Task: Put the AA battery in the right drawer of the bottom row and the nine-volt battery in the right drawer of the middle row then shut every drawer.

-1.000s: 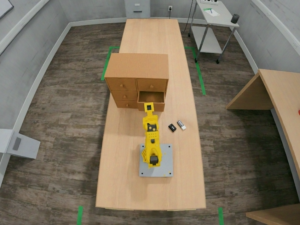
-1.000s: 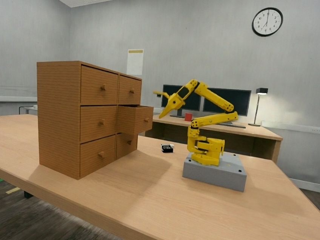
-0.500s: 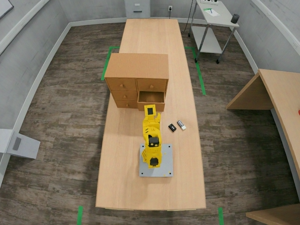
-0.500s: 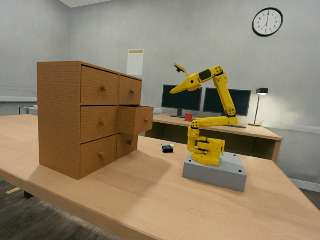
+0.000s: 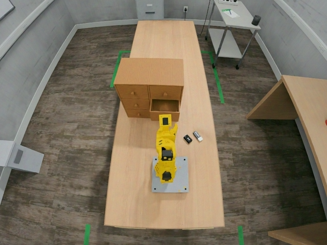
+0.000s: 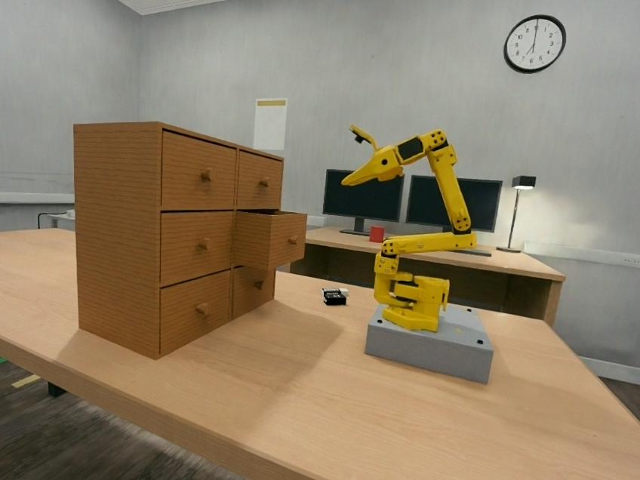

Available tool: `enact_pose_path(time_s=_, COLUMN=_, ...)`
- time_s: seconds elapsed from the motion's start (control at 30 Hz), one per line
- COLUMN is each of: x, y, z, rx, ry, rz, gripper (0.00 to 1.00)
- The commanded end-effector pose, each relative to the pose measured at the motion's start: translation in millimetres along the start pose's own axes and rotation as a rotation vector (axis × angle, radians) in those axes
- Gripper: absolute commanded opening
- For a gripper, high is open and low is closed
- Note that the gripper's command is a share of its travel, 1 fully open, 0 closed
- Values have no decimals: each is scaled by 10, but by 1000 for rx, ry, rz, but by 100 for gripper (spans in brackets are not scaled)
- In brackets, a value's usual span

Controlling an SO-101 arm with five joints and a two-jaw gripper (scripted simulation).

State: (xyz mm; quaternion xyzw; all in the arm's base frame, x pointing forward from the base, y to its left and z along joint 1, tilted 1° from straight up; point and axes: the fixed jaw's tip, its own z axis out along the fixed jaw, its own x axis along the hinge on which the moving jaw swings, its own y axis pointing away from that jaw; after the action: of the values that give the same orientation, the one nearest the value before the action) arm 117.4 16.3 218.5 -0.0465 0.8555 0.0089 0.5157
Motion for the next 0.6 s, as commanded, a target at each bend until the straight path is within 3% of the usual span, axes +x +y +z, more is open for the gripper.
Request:
enact_pose_path(time_s=0.0, x=-8, y=-152, z=-11, rx=113, ry=2, rz=65, gripper=30)
enact_pose_path(time_s=0.3, x=38, y=-490, z=-75, rx=373, ry=10, rz=203, gripper=30)
enact_pose_path(time_s=0.37, x=38, y=-490, z=-75, rx=373, ry=10, rz=203, gripper=30)
enact_pose_path(time_s=0.57, x=93, y=-696, z=-165, rx=547, ry=16, rz=295, gripper=30)
